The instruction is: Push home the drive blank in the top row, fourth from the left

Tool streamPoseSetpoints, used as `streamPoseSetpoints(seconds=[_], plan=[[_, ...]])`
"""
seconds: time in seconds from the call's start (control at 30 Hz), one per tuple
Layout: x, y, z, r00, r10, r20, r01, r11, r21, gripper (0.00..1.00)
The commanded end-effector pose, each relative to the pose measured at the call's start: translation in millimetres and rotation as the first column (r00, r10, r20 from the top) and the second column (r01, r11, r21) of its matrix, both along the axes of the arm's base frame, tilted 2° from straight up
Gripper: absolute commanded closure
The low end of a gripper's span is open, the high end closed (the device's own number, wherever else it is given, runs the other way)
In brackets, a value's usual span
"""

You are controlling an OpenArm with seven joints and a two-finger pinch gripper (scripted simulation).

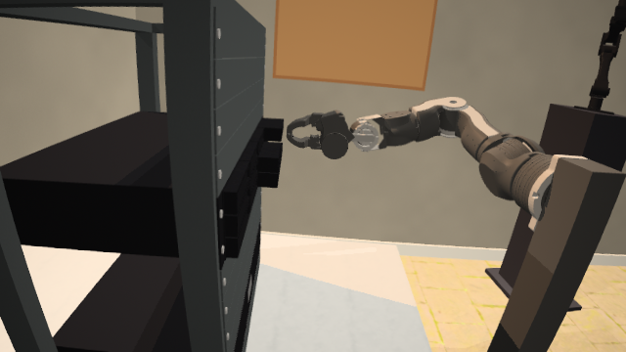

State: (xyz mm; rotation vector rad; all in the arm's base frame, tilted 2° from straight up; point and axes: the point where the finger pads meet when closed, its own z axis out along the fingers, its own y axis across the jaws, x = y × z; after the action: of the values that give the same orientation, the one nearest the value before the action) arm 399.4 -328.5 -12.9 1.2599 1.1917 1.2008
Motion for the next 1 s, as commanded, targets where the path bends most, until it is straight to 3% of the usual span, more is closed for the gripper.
streamPoseSetpoints(seconds=[0.0, 0.97], plan=[[0.7, 0.9, 5.4, 1.000, 0.001, 0.016, -0.001, 1.000, -0.003, 1.00], [3.4, 1.6, 7.8, 1.000, 0.002, 0.014, -0.002, 1.000, 0.000, 1.00]])
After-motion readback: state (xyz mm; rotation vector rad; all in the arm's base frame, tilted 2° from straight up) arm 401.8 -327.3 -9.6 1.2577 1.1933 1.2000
